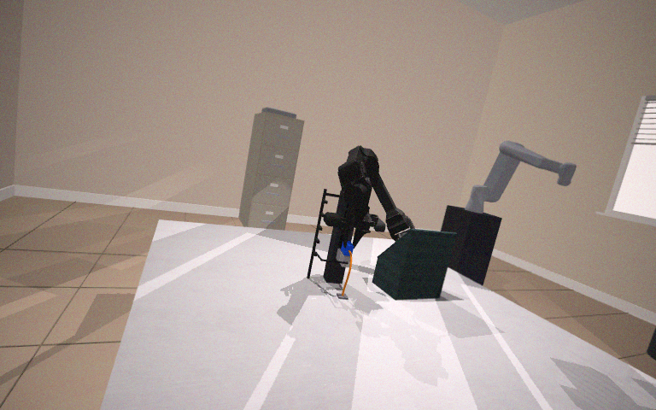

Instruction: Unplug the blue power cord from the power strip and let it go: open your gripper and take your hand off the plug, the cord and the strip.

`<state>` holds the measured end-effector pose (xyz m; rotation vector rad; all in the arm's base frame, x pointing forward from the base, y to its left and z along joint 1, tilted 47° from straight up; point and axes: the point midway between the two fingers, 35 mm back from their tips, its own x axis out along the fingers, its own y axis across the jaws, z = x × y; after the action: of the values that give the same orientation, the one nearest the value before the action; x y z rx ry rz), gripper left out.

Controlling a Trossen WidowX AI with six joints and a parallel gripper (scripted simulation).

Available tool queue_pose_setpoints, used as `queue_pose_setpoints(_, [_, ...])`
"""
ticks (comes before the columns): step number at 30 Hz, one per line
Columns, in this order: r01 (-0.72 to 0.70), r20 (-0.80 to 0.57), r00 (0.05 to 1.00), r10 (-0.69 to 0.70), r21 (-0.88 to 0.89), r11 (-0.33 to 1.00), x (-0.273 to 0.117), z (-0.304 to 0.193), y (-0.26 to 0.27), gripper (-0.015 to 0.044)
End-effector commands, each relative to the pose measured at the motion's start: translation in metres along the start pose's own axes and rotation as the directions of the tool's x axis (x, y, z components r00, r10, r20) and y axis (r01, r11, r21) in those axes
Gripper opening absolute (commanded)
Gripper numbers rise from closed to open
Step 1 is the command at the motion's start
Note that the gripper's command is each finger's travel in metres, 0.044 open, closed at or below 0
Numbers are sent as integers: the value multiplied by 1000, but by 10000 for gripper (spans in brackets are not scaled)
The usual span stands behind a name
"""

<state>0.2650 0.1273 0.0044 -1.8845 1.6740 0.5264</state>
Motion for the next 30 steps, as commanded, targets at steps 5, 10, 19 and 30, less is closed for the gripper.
queue_pose_setpoints(5, [24, 101, 995, -26, 20, 1000, -19, 48, -1, 0])
queue_pose_setpoints(10, [25, 100, 995, -27, 19, 1000, -15, 46, 0, 79])
queue_pose_setpoints(19, [25, 99, 995, -27, 19, 1000, -11, 42, 1, 315])
queue_pose_setpoints(30, [25, 103, 994, -27, 20, 999, -29, 99, 0, 440])
